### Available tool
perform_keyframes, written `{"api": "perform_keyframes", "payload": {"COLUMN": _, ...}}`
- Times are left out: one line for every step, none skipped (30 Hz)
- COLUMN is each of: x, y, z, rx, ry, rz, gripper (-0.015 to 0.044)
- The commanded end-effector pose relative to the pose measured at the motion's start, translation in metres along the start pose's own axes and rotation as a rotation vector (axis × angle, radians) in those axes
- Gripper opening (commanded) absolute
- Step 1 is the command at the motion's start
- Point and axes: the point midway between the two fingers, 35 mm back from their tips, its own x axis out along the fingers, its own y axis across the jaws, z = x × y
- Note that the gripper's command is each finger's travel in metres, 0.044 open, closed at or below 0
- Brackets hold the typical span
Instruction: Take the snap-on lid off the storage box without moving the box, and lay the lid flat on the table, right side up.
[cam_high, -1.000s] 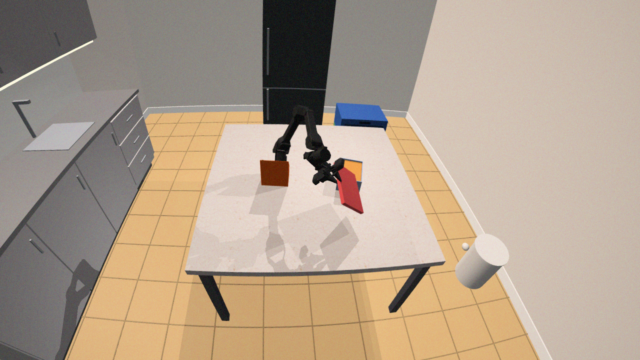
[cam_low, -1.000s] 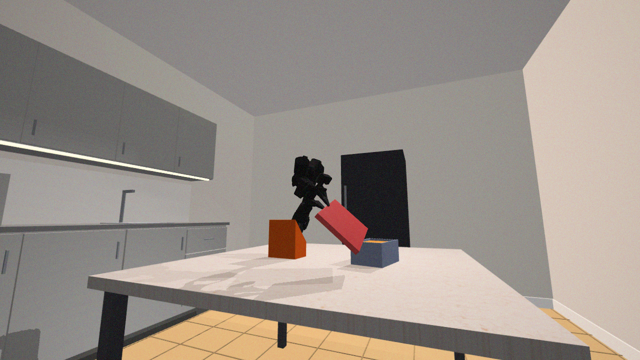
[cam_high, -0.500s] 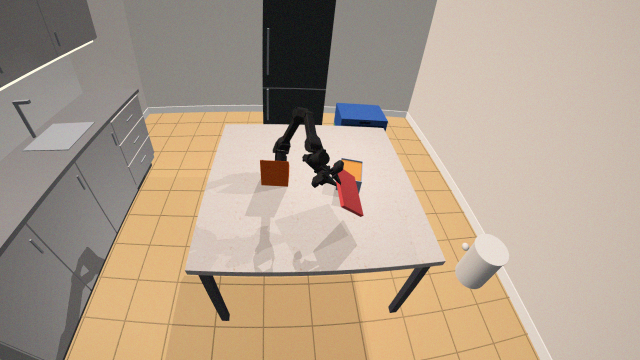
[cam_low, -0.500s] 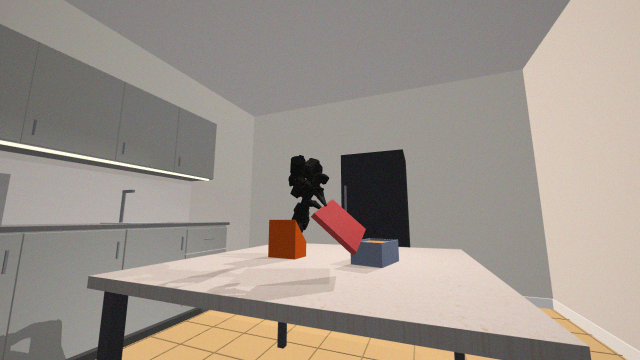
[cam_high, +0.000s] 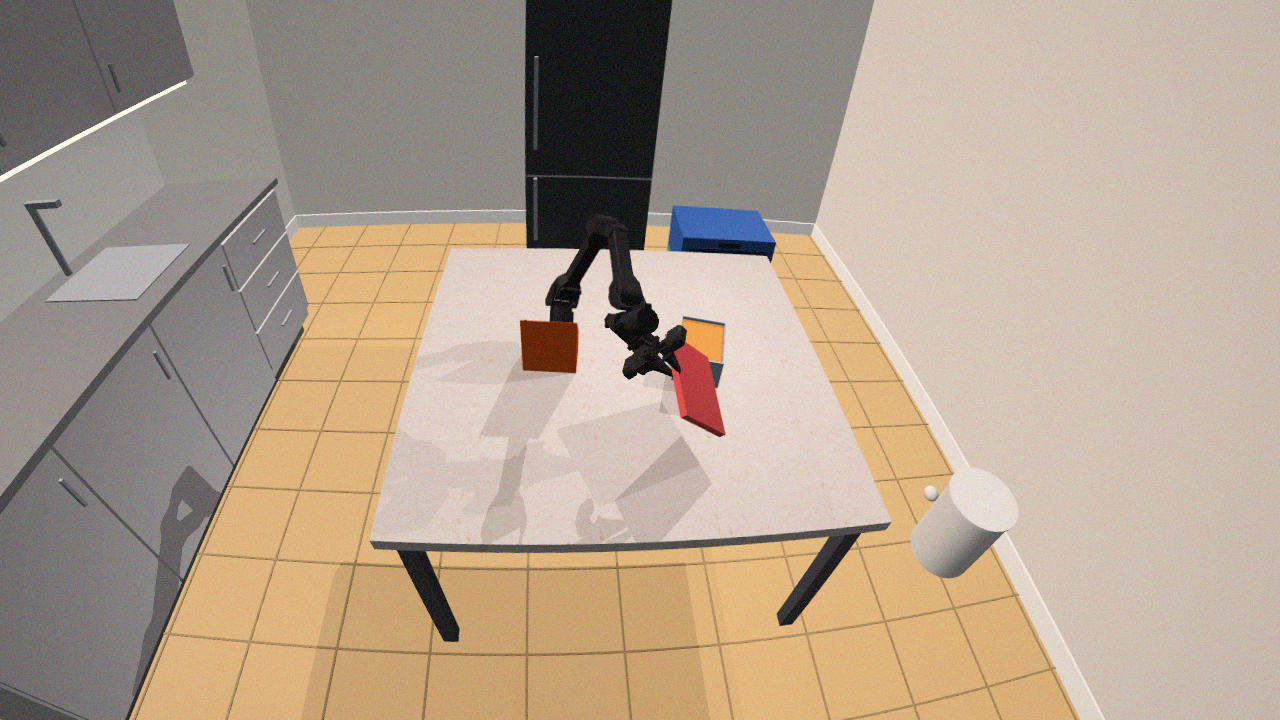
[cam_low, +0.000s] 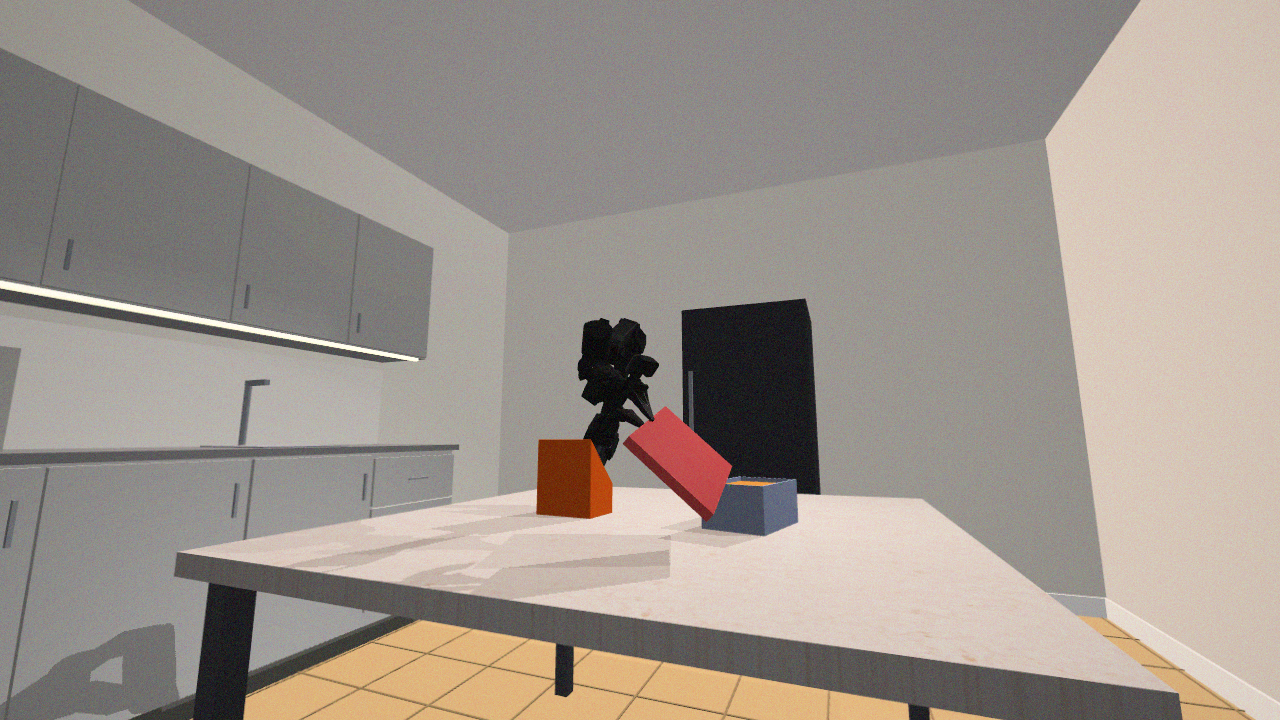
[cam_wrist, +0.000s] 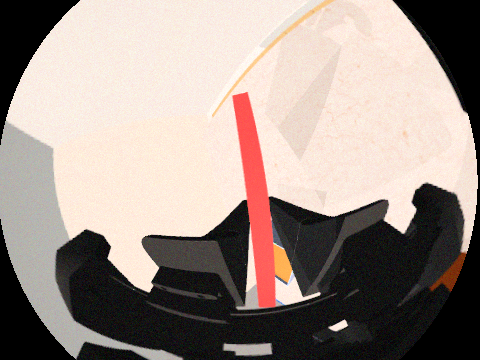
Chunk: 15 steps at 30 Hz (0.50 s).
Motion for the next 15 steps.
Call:
{"api": "perform_keyframes", "payload": {"x": 0.0018, "y": -0.0011, "z": -0.0017, "rx": 0.0, "ry": 0.007, "rz": 0.008, "gripper": 0.0}}
{"api": "perform_keyframes", "payload": {"x": 0.0023, "y": -0.0017, "z": -0.0017, "rx": 0.0, "ry": 0.007, "rz": 0.008, "gripper": 0.0}}
{"api": "perform_keyframes", "payload": {"x": 0.0028, "y": -0.0023, "z": -0.0017, "rx": 0.0, "ry": 0.007, "rz": 0.008, "gripper": 0.0}}
{"api": "perform_keyframes", "payload": {"x": 0.0033, "y": -0.0029, "z": -0.0017, "rx": 0.0, "ry": 0.007, "rz": 0.008, "gripper": 0.0}}
{"api": "perform_keyframes", "payload": {"x": 0.0039, "y": -0.0036, "z": -0.0017, "rx": 0.0, "ry": 0.007, "rz": 0.008, "gripper": 0.0}}
{"api": "perform_keyframes", "payload": {"x": 0.0044, "y": -0.0042, "z": -0.0017, "rx": 0.0, "ry": 0.007, "rz": 0.008, "gripper": 0.0}}
{"api": "perform_keyframes", "payload": {"x": 0.0049, "y": -0.0048, "z": -0.0017, "rx": 0.0, "ry": 0.007, "rz": 0.008, "gripper": 0.0}}
{"api": "perform_keyframes", "payload": {"x": 0.0054, "y": -0.0054, "z": -0.0017, "rx": 0.0, "ry": 0.007, "rz": 0.008, "gripper": 0.0}}
{"api": "perform_keyframes", "payload": {"x": 0.0059, "y": -0.006, "z": -0.0017, "rx": 0.0, "ry": 0.007, "rz": 0.008, "gripper": 0.0}}
{"api": "perform_keyframes", "payload": {"x": 0.0065, "y": -0.0066, "z": -0.0018, "rx": 0.0, "ry": 0.007, "rz": 0.008, "gripper": 0.0}}
{"api": "perform_keyframes", "payload": {"x": 0.007, "y": -0.0072, "z": -0.0018, "rx": 0.0, "ry": 0.007, "rz": 0.008, "gripper": 0.0}}
{"api": "perform_keyframes", "payload": {"x": 0.0075, "y": -0.0078, "z": -0.0018, "rx": 0.0, "ry": 0.007, "rz": 0.008, "gripper": 0.0}}
{"api": "perform_keyframes", "payload": {"x": 0.008, "y": -0.0084, "z": -0.0018, "rx": 0.0, "ry": 0.007, "rz": 0.008, "gripper": 0.0}}
{"api": "perform_keyframes", "payload": {"x": 0.0086, "y": -0.009, "z": -0.0018, "rx": 0.0, "ry": 0.007, "rz": 0.008, "gripper": 0.0}}
{"api": "perform_keyframes", "payload": {"x": 0.0091, "y": -0.0097, "z": -0.0018, "rx": 0.0, "ry": 0.007, "rz": 0.008, "gripper": 0.0}}
